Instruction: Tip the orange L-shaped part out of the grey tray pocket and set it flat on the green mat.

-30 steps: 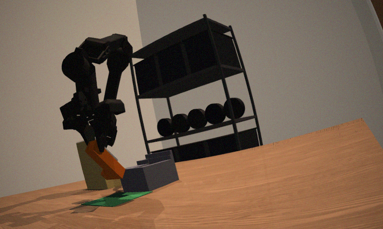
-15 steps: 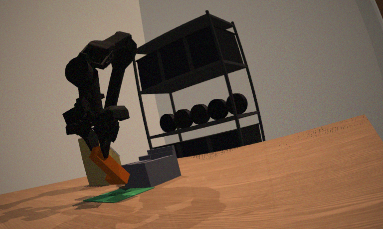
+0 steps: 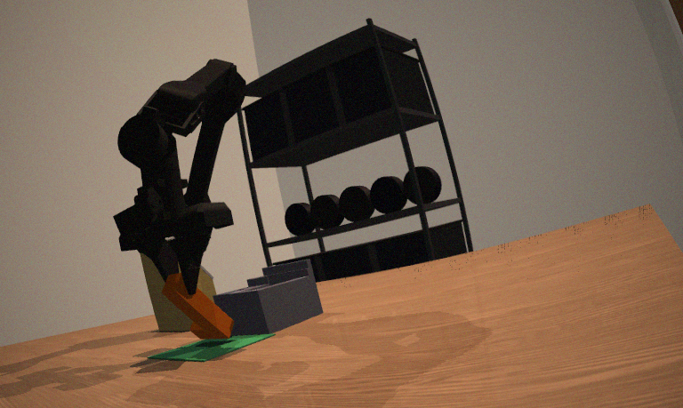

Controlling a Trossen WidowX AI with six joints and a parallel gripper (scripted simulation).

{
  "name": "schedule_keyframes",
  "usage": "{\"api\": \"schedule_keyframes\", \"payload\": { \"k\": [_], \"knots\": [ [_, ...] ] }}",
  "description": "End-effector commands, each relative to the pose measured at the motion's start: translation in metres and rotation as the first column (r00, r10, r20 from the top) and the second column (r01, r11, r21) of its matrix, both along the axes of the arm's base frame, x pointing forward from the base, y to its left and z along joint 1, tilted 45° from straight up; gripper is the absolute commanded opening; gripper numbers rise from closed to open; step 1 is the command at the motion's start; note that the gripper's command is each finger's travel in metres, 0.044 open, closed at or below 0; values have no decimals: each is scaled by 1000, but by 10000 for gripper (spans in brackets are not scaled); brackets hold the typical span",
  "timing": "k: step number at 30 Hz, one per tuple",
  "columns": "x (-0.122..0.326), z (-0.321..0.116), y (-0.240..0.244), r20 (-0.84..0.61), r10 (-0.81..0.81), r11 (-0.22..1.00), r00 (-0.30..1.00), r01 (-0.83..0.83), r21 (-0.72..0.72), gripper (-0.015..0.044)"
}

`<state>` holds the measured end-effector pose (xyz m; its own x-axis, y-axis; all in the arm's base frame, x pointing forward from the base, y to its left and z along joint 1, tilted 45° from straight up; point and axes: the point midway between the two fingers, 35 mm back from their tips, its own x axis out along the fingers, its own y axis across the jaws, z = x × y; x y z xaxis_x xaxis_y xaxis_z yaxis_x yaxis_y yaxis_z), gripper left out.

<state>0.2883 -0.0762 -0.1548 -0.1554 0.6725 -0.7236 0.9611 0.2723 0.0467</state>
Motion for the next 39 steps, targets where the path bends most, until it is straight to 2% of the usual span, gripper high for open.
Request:
{"api": "schedule_keyframes", "payload": {
  "k": [1,19,29,34,39],
  "knots": [
    [-3,-3,3,-11,-3,1000,1000,3,7,0],
    [-2,-1,1,-5,0,1000,1000,0,3,0],
    [-1,1,-1,-5,0,1000,1000,0,3,263],
    [9,34,-35,-9,-2,1000,1000,2,2,394],
    [11,60,-57,-12,-3,1000,1000,3,4,400]
  ]
}}
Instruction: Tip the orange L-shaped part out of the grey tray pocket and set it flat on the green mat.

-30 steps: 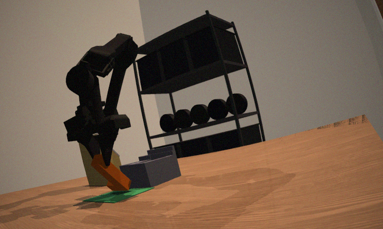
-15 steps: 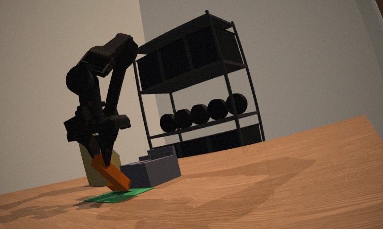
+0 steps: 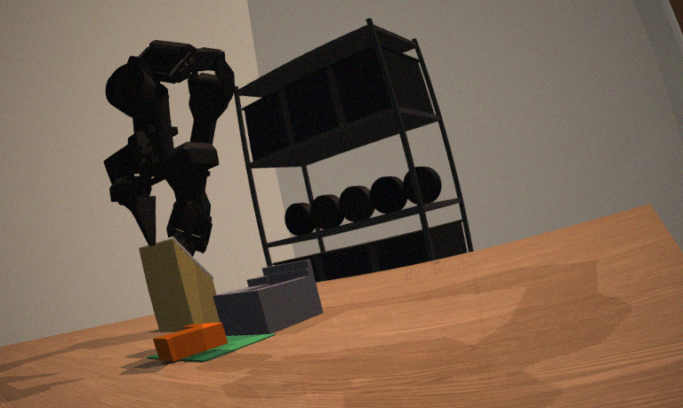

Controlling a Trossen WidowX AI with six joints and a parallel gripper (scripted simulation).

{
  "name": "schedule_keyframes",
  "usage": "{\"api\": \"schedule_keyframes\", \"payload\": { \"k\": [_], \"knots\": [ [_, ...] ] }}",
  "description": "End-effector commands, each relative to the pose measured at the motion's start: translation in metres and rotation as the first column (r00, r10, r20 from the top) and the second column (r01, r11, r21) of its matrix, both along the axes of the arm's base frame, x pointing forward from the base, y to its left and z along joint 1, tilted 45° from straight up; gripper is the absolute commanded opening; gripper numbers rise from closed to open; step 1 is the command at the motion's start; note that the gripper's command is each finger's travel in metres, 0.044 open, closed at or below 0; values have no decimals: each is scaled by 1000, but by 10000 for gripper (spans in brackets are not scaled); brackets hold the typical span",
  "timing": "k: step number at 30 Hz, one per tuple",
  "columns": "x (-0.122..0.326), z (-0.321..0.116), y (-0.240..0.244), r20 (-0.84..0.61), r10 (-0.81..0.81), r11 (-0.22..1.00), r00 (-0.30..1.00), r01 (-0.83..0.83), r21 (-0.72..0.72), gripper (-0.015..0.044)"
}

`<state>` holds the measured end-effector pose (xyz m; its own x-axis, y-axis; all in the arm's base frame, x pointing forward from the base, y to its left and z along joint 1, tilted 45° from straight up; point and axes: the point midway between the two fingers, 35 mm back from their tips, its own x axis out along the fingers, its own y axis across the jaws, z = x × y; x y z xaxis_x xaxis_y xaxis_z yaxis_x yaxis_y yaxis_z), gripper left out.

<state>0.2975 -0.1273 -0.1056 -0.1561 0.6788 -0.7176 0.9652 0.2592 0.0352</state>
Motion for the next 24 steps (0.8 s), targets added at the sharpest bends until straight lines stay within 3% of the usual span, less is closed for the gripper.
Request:
{"api": "schedule_keyframes", "payload": {
  "k": [1,24],
  "knots": [
    [2,11,-6,2,10,1000,1000,-10,-1,400],
    [1,5,-5,7,-4,1000,1000,4,-5,400]
  ]
}}
